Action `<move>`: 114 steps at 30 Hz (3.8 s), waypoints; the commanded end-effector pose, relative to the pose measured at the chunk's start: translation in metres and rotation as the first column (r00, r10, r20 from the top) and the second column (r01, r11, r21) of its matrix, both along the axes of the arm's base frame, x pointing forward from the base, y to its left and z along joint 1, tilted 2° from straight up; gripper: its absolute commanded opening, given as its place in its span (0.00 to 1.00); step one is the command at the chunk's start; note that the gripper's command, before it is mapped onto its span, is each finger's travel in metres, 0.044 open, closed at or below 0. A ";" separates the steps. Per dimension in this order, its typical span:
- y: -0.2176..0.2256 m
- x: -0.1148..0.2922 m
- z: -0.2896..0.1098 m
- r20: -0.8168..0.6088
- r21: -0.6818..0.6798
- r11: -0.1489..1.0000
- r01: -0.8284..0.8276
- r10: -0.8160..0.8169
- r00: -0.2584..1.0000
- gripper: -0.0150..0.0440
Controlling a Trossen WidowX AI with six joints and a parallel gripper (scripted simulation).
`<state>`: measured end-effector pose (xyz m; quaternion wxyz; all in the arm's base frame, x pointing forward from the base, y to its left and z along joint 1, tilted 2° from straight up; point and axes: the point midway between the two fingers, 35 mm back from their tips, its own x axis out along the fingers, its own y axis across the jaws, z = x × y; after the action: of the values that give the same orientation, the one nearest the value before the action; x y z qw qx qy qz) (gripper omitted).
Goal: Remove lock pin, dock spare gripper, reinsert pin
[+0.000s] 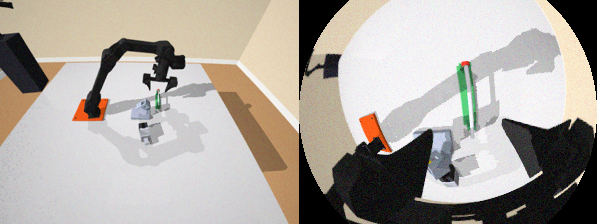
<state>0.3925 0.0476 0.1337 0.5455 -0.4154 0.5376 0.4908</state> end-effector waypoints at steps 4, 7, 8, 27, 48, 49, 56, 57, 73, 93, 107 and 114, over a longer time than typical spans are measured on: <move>0.000 -0.002 0.044 0.070 0.010 1.000 0.015 -0.016 0.997 1.00; 0.000 -0.004 0.058 0.091 0.013 1.000 0.020 -0.021 0.996 1.00; 0.000 -0.004 0.058 0.091 0.013 1.000 0.020 -0.021 0.996 1.00; -0.139 -0.049 0.035 0.463 0.126 -0.190 0.974 -0.857 -0.227 1.00; -0.209 -0.109 0.035 0.175 0.646 -0.725 0.239 -0.164 -0.971 1.00; -0.209 -0.109 0.035 0.175 0.646 -0.725 0.239 -0.164 -0.971 1.00; -0.209 -0.109 0.035 0.175 0.646 -0.725 0.239 -0.164 -0.971 1.00; -0.209 -0.109 0.035 0.175 0.646 -0.725 0.239 -0.164 -0.971 1.00; -0.209 -0.107 -0.013 0.172 0.642 -0.731 0.232 -0.157 -0.972 1.00; -0.208 -0.108 -0.057 0.171 0.640 -0.734 0.228 -0.154 -0.973 1.00; -0.207 -0.108 -0.080 0.171 0.640 -0.734 0.229 -0.154 -0.973 1.00; -0.207 -0.109 -0.091 0.171 0.640 -0.734 0.229 -0.154 -0.973 1.00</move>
<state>0.2837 -0.1596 0.0480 0.6788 0.2543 0.2786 -0.6301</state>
